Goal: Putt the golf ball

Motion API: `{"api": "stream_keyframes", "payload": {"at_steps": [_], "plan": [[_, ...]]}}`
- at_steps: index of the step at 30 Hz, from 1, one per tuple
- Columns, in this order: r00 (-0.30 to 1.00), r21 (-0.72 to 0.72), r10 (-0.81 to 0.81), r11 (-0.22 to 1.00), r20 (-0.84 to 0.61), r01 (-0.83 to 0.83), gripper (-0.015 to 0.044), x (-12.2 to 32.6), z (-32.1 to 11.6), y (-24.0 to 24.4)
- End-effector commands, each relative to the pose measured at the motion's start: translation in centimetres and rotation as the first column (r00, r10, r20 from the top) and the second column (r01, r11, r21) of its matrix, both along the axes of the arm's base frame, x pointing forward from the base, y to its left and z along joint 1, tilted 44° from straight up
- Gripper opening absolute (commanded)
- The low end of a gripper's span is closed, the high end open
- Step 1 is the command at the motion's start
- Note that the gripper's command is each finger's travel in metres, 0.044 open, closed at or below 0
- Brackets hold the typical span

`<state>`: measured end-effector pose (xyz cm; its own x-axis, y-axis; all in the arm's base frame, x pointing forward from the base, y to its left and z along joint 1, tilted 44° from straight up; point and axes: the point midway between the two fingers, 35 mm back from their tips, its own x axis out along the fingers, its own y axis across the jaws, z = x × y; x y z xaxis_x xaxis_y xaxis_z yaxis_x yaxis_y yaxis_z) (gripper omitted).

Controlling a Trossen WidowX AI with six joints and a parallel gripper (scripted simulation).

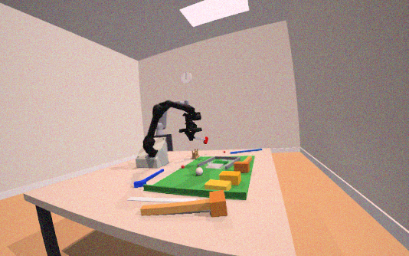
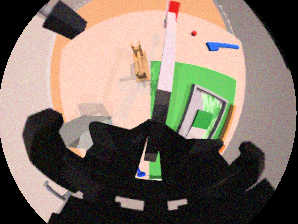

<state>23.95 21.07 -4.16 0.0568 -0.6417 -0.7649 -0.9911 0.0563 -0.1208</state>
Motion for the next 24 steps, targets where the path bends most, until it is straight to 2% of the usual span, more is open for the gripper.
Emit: {"api": "stream_keyframes", "payload": {"at_steps": [1,13,24], "plan": [[0.995,0.015,-0.071,0.997,0.066,0.071,0.0000,0.7,1.8,-1.1],[0.912,0.084,-0.314,0.949,0.263,0.303,0.0000,2.5,7.0,-5.9],[0.745,0.178,-0.515,0.854,0.423,0.489,0.0000,2.8,11.3,-10.8]]}}
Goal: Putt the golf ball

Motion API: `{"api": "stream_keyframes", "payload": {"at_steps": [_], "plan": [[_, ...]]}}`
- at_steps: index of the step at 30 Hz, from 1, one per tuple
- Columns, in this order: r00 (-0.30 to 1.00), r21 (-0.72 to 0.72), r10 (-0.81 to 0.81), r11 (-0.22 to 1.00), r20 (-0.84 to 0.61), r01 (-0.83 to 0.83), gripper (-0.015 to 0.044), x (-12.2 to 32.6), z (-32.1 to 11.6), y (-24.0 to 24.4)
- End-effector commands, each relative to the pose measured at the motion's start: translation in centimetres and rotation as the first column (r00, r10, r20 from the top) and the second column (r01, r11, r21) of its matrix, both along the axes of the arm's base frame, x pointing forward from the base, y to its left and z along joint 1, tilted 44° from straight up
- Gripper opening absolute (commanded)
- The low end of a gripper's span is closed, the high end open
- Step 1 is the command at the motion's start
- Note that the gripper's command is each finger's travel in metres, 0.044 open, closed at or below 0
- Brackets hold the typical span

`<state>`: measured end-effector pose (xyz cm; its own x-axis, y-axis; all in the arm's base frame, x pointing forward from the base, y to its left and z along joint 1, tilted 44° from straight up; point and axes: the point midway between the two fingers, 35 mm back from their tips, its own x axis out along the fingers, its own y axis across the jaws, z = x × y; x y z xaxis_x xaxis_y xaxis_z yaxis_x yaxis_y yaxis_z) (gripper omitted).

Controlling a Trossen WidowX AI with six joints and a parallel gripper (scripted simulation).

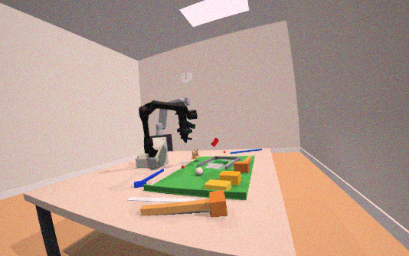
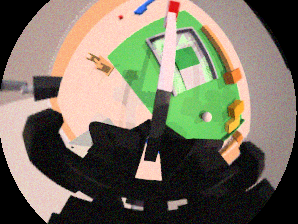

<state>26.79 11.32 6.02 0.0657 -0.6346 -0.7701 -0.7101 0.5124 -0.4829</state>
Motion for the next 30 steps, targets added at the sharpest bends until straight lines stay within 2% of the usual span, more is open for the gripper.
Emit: {"api": "stream_keyframes", "payload": {"at_steps": [1,15,30], "plan": [[0.995,0.008,-0.072,0.997,0.071,0.072,0.0000,-0.1,1.5,-1.5],[0.878,0.069,-0.359,0.932,0.316,0.356,0.0000,-1.6,5.9,-7.9],[0.600,0.193,-0.595,0.777,0.534,0.599,0.0000,-5.2,9.3,-14.2]]}}
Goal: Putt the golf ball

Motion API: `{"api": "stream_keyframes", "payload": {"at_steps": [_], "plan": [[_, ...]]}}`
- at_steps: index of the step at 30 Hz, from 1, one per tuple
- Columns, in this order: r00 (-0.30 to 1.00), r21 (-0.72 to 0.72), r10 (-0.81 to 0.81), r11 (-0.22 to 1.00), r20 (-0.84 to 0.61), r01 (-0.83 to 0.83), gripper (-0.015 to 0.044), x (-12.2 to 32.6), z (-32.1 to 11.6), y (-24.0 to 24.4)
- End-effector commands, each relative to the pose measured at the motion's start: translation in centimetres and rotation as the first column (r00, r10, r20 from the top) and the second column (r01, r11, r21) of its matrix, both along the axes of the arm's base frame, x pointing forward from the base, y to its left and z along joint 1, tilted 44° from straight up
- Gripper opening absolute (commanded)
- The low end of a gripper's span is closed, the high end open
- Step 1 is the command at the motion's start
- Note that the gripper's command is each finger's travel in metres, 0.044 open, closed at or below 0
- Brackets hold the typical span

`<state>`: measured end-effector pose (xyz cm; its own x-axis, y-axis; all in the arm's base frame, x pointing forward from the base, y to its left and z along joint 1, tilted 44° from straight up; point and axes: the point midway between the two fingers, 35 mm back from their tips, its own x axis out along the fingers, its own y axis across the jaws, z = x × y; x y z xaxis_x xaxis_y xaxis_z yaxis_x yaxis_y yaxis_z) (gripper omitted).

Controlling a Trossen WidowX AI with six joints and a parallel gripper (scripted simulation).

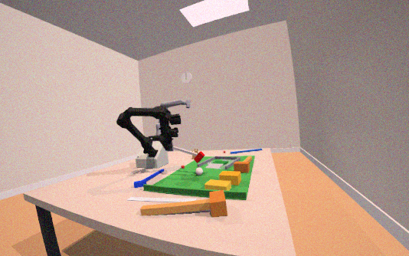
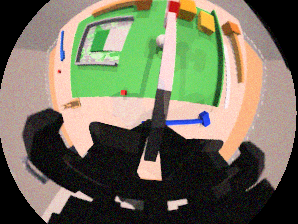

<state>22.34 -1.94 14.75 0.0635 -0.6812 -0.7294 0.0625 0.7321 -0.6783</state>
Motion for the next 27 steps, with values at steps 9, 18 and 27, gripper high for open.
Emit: {"api": "stream_keyframes", "payload": {"at_steps": [9,18,27], "plan": [[0.993,-0.005,-0.082,0.997,0.083,0.083,0.0000,-1.1,0.4,-2.0],[0.993,-0.007,-0.082,0.997,0.084,0.083,0.0000,-1.0,-1.9,-4.3],[0.993,-0.006,-0.082,0.997,0.084,0.083,0.0000,-0.8,-2.7,-5.0]]}}
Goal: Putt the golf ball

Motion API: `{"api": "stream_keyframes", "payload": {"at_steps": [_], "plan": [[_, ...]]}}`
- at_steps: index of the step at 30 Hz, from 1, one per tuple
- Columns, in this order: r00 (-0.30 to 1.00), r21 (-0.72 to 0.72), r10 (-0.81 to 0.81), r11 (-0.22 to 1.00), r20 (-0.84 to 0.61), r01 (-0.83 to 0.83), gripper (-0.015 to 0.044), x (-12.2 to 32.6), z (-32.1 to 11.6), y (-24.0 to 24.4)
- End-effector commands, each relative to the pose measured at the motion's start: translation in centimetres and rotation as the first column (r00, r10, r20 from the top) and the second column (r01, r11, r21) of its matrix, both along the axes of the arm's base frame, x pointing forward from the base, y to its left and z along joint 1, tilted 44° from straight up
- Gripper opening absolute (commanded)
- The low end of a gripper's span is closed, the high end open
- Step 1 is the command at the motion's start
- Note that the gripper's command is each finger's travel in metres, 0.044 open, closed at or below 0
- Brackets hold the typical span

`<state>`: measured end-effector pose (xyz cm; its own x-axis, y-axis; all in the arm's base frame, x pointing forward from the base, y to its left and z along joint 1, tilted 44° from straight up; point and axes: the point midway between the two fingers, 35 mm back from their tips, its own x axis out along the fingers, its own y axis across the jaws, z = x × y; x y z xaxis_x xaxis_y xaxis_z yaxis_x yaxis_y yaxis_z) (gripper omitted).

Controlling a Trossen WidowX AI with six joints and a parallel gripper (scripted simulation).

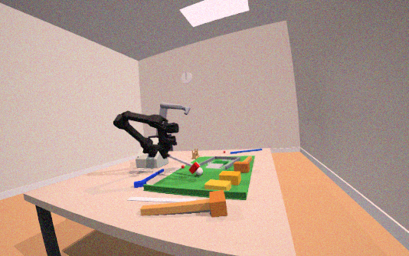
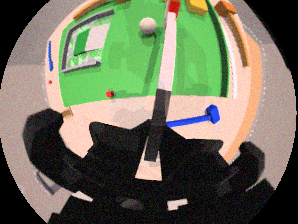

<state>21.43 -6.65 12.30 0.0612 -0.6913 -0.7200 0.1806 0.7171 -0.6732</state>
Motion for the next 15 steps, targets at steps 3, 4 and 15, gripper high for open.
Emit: {"api": "stream_keyframes", "payload": {"at_steps": [3,4,15], "plan": [[1.000,-0.004,0.005,1.000,0.004,-0.005,0.0000,0.1,-0.6,-0.6],[1.000,-0.004,0.005,1.000,0.004,-0.005,0.0000,0.1,-0.7,-0.7],[1.000,-0.001,-0.001,1.000,0.002,0.001,0.0000,0.1,-1.4,-1.5]]}}
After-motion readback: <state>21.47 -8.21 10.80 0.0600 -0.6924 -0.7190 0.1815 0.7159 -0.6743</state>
